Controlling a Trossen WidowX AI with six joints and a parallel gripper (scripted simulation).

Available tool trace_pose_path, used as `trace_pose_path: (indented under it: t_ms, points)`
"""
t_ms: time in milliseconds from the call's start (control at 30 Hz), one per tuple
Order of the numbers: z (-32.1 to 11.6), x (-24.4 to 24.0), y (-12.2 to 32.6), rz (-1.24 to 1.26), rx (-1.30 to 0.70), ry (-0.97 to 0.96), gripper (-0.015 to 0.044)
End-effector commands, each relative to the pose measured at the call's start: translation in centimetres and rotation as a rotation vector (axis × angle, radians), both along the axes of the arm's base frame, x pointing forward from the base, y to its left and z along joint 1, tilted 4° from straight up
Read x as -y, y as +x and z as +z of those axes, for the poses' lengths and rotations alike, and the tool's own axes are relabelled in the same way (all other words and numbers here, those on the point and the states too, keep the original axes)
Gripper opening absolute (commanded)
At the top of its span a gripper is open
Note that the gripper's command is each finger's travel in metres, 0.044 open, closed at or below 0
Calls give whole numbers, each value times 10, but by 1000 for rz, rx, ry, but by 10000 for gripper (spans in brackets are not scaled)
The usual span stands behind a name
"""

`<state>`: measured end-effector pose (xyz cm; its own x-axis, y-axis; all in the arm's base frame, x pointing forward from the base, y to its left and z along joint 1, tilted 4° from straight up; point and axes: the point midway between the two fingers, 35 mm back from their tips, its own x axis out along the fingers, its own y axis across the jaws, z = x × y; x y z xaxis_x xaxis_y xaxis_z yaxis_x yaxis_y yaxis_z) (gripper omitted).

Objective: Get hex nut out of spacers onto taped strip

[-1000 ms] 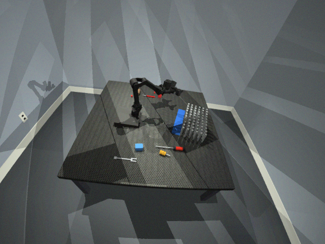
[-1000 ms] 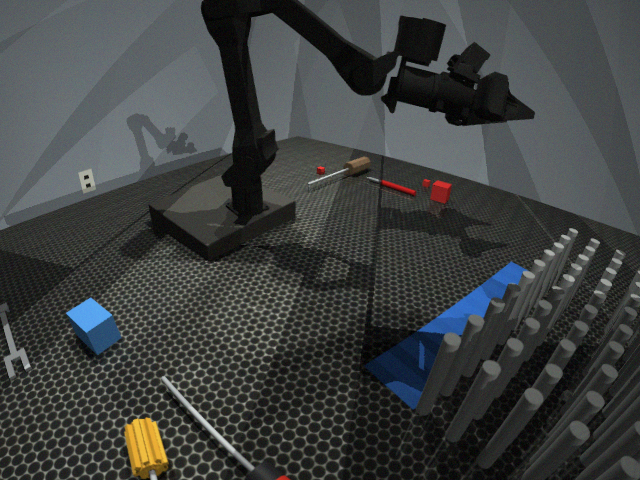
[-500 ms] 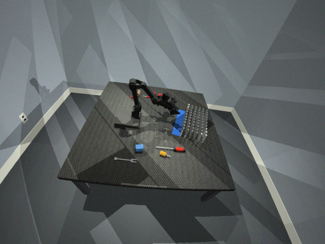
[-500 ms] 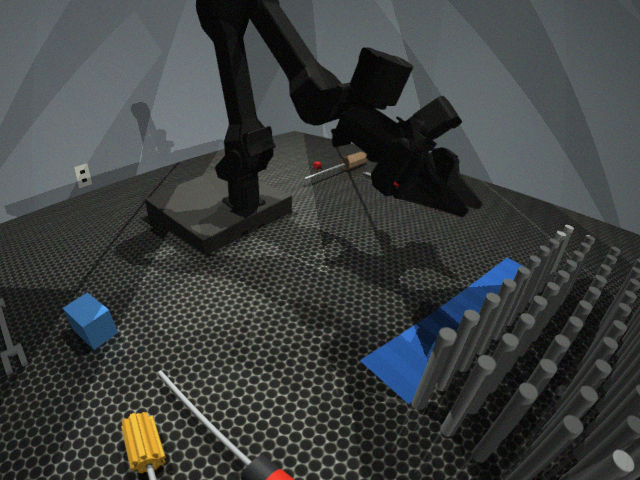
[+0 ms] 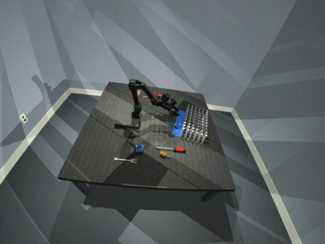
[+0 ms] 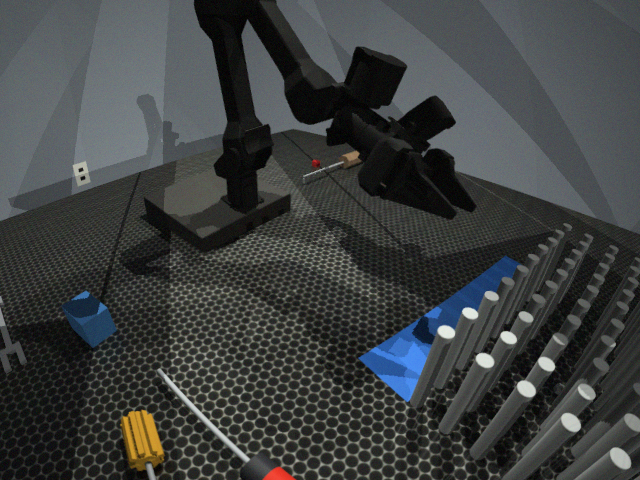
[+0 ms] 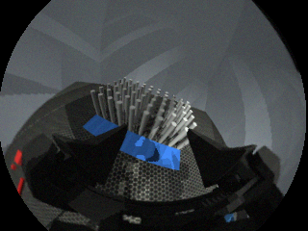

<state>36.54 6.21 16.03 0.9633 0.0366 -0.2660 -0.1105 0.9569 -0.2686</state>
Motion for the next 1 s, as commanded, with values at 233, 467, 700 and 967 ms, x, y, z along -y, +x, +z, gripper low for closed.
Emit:
trace_pose_path:
  t_ms: [233, 467, 700, 967]
  points:
    - [1, 1, 0, -7, 3, 4, 440]
    - [1, 1, 0, -7, 3, 4, 440]
    - [0, -4, 1, 12, -6, -16, 440]
    - [-18, -119, -3, 421, -132, -431, 440]
